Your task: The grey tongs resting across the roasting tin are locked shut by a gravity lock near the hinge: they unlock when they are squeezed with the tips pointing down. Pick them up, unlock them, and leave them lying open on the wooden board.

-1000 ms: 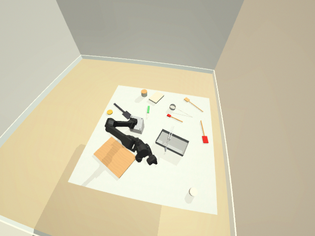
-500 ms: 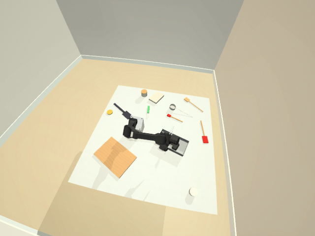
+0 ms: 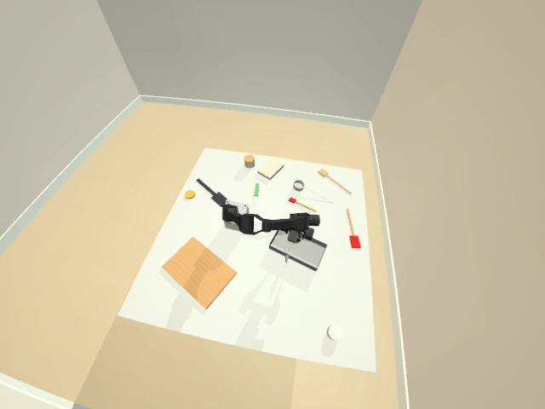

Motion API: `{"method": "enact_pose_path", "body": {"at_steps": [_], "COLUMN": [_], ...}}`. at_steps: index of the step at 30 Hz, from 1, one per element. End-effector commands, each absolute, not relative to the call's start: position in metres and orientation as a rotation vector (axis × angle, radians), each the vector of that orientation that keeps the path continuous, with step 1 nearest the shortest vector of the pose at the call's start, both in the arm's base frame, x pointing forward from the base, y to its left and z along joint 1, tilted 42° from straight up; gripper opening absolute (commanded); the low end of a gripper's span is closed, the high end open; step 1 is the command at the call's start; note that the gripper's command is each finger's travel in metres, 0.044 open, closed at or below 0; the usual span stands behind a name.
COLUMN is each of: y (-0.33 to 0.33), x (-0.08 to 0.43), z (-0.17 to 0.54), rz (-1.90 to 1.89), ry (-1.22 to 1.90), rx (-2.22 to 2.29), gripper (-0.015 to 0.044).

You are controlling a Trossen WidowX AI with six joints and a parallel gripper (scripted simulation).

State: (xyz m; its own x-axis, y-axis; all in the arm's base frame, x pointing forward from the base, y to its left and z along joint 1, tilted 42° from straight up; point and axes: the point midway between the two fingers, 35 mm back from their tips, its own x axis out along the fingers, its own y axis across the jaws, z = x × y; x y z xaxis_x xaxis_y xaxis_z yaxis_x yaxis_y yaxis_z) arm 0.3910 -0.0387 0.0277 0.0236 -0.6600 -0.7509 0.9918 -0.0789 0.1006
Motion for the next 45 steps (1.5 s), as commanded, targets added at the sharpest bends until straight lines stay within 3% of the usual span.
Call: {"method": "enact_pose_path", "body": {"at_steps": [1, 45], "y": [-0.039, -0.081], "x": [0.393, 0.395], "z": [0.027, -0.020], "rz": [-1.500, -1.500], "ry": [0.557, 0.554], "rx": [0.765, 0.763], "gripper": [0.0440, 0.0440]}}
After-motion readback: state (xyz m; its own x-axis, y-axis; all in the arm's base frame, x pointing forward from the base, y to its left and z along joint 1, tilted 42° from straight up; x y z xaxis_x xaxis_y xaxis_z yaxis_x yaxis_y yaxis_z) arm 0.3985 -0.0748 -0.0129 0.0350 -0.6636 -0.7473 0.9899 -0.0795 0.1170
